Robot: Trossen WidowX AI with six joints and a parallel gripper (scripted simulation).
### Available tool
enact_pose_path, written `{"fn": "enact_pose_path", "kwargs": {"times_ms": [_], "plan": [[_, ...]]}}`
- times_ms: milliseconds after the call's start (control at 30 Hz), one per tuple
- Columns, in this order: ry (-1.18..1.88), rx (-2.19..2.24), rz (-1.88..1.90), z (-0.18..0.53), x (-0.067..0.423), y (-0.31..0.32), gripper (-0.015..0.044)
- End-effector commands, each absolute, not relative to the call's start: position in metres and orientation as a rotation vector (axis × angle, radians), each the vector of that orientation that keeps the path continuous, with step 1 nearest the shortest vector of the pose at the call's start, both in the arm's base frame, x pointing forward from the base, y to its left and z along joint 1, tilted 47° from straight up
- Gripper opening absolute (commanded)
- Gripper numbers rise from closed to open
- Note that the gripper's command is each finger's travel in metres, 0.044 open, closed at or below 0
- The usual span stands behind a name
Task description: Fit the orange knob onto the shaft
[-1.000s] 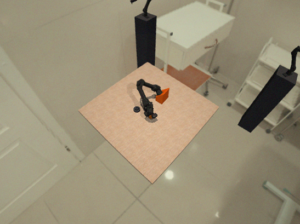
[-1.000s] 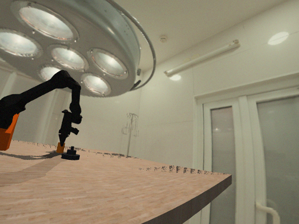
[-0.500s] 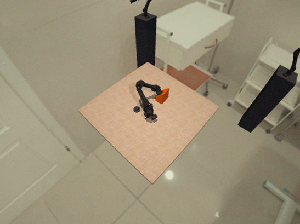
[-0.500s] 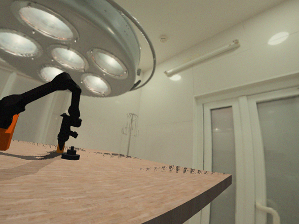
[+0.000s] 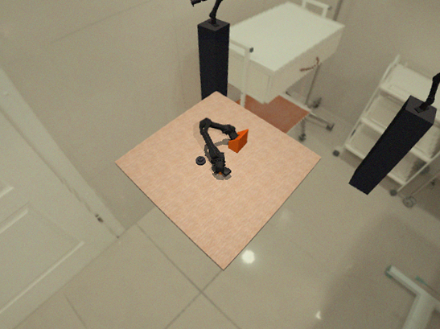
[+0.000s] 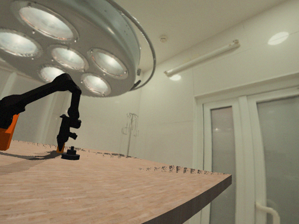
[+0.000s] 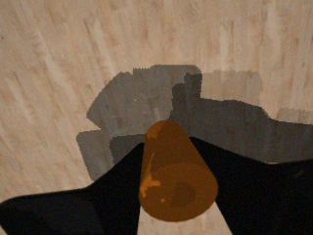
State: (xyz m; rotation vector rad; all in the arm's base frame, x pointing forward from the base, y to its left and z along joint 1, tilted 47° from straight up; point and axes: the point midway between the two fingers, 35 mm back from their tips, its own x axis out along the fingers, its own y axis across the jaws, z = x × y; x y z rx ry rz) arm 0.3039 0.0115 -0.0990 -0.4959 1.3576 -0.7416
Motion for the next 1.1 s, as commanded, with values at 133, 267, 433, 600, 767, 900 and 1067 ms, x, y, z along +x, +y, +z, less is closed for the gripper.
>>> {"fn": "enact_pose_path", "kwargs": {"times_ms": [133,267,433,600,767,900,1067], "plan": [[1.357,-0.502,-0.741,-0.1,0.304,0.011,0.0085],[1.291,-0.47,-0.719,-0.093,0.312,0.027,0.0],[1.304,-0.471,-0.715,-0.081,0.313,0.042,0.0],[1.323,-0.474,-0.715,-0.062,0.312,0.064,0.0],[1.341,-0.482,-0.72,-0.038,0.308,0.086,0.0],[1.354,-0.491,-0.729,-0.018,0.302,0.104,0.0],[1.361,-0.498,-0.736,-0.004,0.297,0.114,0.0]]}}
